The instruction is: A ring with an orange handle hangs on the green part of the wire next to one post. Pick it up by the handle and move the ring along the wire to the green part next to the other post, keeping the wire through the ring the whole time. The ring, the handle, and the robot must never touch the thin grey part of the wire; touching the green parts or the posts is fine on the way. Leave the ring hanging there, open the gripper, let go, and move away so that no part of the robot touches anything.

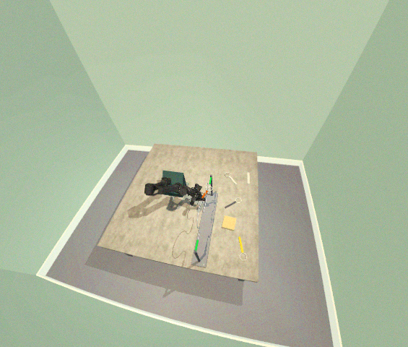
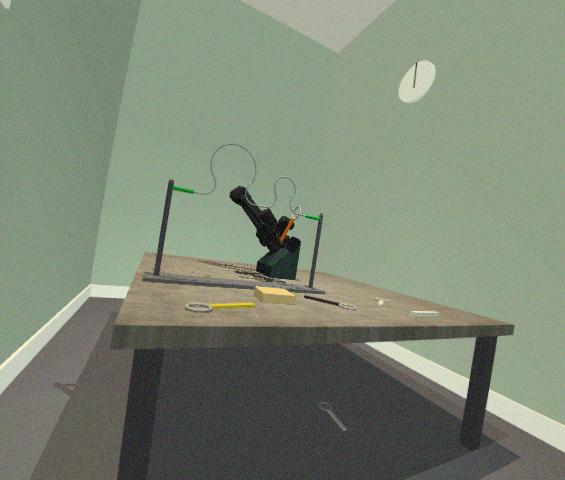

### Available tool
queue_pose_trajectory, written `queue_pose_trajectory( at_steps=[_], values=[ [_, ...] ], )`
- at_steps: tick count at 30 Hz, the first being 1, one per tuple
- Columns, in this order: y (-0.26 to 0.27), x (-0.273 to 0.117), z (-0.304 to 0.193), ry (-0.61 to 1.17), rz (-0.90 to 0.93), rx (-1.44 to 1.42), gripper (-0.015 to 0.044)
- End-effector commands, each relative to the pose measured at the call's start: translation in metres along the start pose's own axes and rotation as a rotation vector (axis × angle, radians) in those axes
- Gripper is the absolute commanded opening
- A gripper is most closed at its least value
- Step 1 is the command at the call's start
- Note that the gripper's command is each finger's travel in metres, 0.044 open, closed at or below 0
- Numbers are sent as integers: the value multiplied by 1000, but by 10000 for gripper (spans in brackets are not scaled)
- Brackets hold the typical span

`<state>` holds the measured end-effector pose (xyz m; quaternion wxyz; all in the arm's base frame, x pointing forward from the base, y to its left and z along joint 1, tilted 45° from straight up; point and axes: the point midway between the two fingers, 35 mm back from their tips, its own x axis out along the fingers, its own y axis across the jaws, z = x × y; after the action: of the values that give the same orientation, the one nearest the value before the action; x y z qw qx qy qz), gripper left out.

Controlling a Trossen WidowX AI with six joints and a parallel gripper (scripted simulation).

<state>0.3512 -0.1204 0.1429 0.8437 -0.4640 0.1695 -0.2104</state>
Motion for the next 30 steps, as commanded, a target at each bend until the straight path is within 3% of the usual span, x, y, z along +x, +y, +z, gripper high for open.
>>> queue_pose_trajectory(
  at_steps=[1,30],
  values=[
    [13,-2,-3,16,28,47,-150],
    [59,-12,4,31,86,177,-150]
  ],
)
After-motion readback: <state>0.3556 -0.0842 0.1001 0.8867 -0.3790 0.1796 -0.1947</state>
